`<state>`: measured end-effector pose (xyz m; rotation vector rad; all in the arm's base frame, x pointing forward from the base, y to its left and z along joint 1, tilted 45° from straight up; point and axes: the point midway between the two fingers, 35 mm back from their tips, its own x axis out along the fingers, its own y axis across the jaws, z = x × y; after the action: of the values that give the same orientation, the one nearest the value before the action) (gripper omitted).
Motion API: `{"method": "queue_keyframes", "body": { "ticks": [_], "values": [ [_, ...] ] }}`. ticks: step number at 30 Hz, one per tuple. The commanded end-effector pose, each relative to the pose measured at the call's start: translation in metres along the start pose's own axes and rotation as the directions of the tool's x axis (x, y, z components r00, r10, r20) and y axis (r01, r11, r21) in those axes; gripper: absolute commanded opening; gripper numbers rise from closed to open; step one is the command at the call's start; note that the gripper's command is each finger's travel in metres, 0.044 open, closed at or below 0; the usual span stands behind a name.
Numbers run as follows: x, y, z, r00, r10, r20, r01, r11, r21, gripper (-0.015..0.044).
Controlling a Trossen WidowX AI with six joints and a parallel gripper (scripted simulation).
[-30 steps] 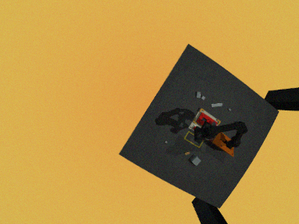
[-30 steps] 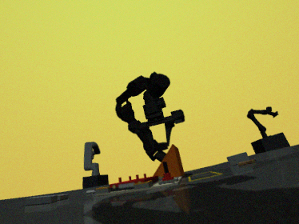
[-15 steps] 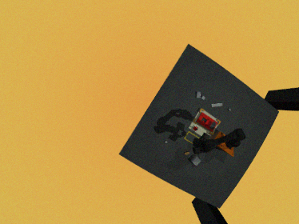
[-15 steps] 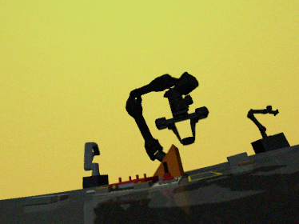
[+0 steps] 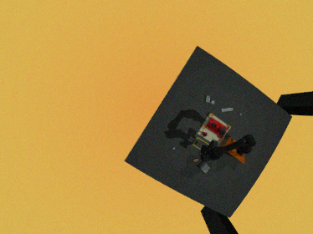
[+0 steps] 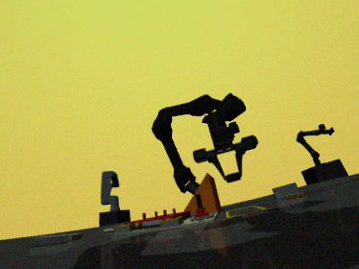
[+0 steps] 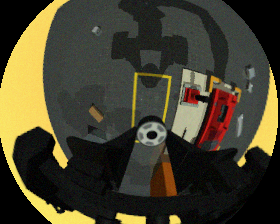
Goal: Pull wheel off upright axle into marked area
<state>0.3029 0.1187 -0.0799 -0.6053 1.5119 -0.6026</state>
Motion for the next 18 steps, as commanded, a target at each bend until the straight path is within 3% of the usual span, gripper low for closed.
{"method": "queue_keyframes", "body": {
  "ticks": [1, 10, 14, 18],
  "values": [
    [0.016, 0.001, 0.0, 1.0, -0.003, 0.003, 0.003, 1.0, -0.006, 0.0],
    [0.075, -0.001, -0.001, 1.0, -0.007, 0.003, 0.007, 1.0, -0.005, 0.0],
    [0.079, -0.001, -0.002, 1.0, -0.007, 0.003, 0.007, 1.0, -0.005, 0.0],
    [0.078, -0.003, -0.002, 1.0, -0.009, -0.013, 0.009, 1.0, 0.0, 0.0105]
  ]
}}
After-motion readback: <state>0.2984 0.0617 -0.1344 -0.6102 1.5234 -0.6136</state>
